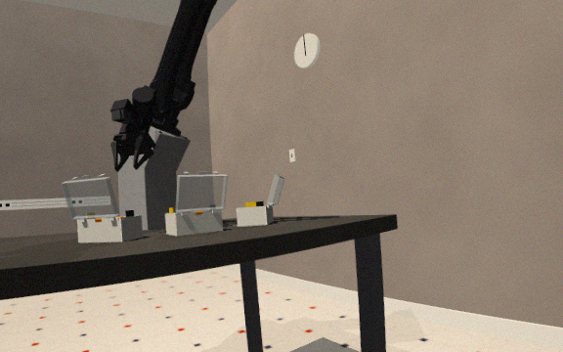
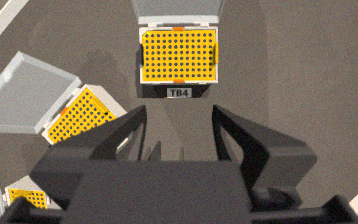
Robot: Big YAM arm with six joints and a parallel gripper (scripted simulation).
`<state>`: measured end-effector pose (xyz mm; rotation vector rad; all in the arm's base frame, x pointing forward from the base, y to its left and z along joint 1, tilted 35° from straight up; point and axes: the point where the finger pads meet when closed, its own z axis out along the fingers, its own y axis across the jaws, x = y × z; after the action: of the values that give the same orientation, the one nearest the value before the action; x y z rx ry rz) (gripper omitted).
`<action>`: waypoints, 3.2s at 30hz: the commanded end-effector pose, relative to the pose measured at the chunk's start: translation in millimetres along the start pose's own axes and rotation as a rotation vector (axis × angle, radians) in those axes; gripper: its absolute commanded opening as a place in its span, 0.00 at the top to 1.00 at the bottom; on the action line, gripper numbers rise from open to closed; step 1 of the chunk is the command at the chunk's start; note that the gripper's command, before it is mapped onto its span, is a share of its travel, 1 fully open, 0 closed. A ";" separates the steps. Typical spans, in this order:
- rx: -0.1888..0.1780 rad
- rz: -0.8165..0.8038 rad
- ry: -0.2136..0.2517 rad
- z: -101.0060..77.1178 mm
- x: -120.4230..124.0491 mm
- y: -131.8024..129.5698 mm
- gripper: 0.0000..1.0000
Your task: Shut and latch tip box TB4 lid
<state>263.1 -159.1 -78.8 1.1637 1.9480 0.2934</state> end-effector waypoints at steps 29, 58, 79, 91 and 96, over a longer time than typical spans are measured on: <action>0.000 -0.014 0.468 38.0 -64.5 -0.5 1.00; 0.002 -0.011 0.509 99.8 -181.2 -3.0 1.00; -0.001 -0.016 0.503 101.1 -185.4 3.9 1.00; -0.003 -0.019 0.512 123.2 -173.2 7.6 1.00; -0.004 -0.020 0.510 130.9 -170.4 8.1 1.00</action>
<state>386.5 -316.4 -65.0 1.1590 2.3978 0.6425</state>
